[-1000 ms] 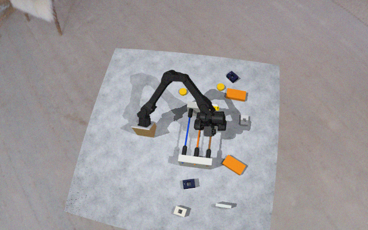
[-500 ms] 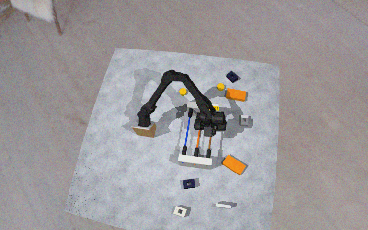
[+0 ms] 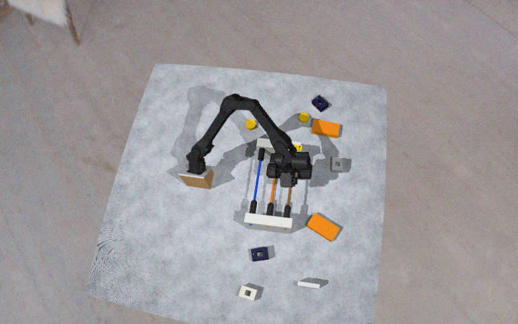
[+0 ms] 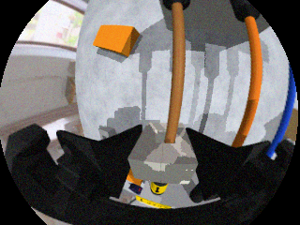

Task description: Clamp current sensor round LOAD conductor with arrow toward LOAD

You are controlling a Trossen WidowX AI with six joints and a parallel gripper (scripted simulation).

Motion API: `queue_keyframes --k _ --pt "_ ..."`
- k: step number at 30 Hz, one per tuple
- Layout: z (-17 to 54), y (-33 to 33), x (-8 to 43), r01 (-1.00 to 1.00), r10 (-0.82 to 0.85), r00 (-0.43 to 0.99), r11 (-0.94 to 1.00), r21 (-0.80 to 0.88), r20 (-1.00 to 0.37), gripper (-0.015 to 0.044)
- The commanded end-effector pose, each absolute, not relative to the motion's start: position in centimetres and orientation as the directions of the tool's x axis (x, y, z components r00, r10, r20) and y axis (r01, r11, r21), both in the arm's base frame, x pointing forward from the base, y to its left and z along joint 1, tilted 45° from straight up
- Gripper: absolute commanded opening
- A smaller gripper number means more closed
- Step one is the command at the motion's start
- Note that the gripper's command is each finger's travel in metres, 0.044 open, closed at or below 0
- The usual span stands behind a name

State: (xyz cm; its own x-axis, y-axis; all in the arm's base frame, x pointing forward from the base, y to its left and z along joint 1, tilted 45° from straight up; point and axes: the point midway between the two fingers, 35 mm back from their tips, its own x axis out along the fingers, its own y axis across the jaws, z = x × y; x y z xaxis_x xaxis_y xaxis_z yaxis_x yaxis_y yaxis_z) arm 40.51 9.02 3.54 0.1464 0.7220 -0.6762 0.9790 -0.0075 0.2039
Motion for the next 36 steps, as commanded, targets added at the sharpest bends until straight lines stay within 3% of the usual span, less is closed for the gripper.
queue_keyframes --k 1,14,36 --pt "3.53 9.03 40.52 0.979 0.722 0.146 -0.007 0.204 -0.676 0.0" --pt "3.53 9.0 40.25 0.99 0.717 0.02 0.086 0.116 -0.697 0.0" --pt "3.54 9.04 40.46 0.99 0.716 0.017 0.088 0.114 -0.697 0.0"
